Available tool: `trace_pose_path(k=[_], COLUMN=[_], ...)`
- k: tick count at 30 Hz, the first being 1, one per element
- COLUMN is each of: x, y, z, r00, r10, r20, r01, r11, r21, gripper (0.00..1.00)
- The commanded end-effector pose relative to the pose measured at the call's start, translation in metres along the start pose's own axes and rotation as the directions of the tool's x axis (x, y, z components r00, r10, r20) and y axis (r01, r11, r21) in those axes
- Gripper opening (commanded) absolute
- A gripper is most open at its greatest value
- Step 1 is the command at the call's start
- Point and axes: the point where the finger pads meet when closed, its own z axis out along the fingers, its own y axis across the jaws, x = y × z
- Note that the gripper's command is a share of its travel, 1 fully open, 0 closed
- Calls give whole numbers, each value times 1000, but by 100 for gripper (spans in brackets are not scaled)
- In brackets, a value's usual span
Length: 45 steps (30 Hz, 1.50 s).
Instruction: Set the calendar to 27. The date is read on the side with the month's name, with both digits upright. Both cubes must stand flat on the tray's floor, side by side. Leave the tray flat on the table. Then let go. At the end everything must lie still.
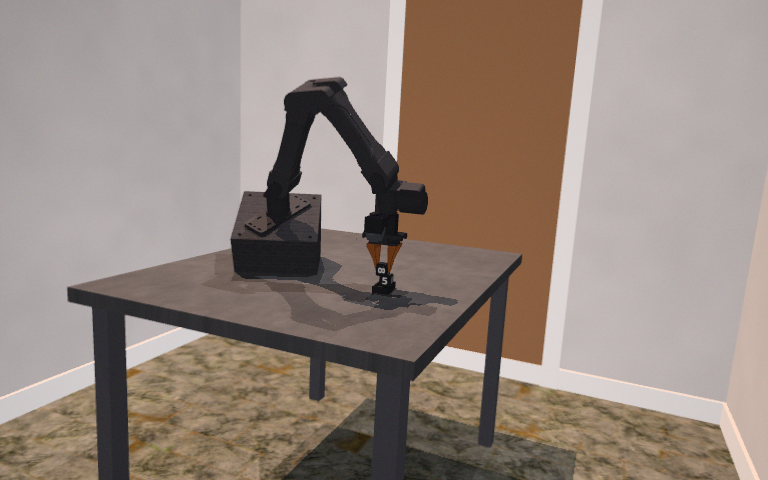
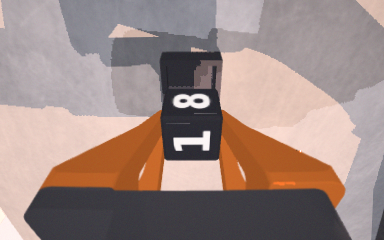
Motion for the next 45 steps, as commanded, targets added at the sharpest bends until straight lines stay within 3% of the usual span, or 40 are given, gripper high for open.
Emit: trace_pose_path(k=[1,21,45], x=[0,0,0], y=[2,2,2], z=[-2,-1,16], r00=[1000,1000,1000], r10=[-2,-2,-2], r20=[1,1,1], r01=[2,2,2], r11=[1000,1000,1000], r21=[-8,-8,-8], gripper=[26,26,26])
